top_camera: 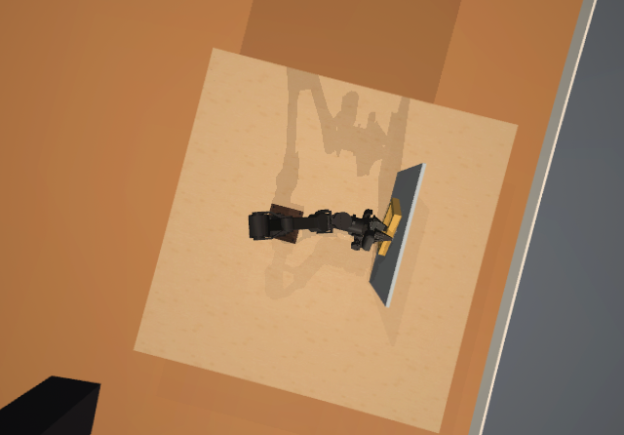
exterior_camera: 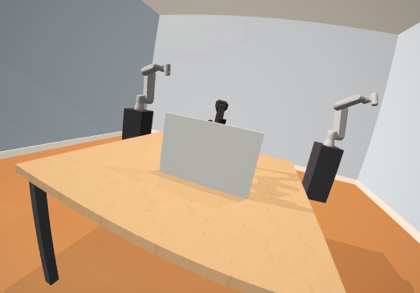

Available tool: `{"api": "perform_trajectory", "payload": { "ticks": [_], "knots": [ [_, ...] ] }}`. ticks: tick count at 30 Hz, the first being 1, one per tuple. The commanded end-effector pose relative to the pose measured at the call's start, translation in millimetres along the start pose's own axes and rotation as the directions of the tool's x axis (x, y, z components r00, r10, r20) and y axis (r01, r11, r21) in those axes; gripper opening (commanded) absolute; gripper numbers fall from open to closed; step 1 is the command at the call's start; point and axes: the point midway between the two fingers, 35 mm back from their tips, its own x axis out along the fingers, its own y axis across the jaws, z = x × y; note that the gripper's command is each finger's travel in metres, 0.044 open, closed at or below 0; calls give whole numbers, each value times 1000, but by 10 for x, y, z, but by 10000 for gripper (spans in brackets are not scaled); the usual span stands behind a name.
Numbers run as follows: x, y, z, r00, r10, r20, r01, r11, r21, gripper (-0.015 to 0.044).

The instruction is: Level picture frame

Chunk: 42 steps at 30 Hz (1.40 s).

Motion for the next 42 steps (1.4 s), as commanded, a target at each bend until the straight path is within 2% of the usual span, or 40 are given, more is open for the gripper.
{"api": "perform_trajectory", "payload": {
  "ticks": [1, 26, 28, 29, 42],
  "knots": [
    [2, 6, -9, 1000, 1, -3, -1, 1000, -2, 227],
    [2, 6, -9, 1000, 1, -3, -1, 1000, -2, 60],
    [2, 6, -9, 1000, 1, -3, -1, 1000, -2, 7],
    [2, 6, -9, 1000, 1, -3, -1, 1000, -2, 0],
    [1, 21, -2, 1000, 1, -3, -1, 1000, -2, 0]
  ]
}}
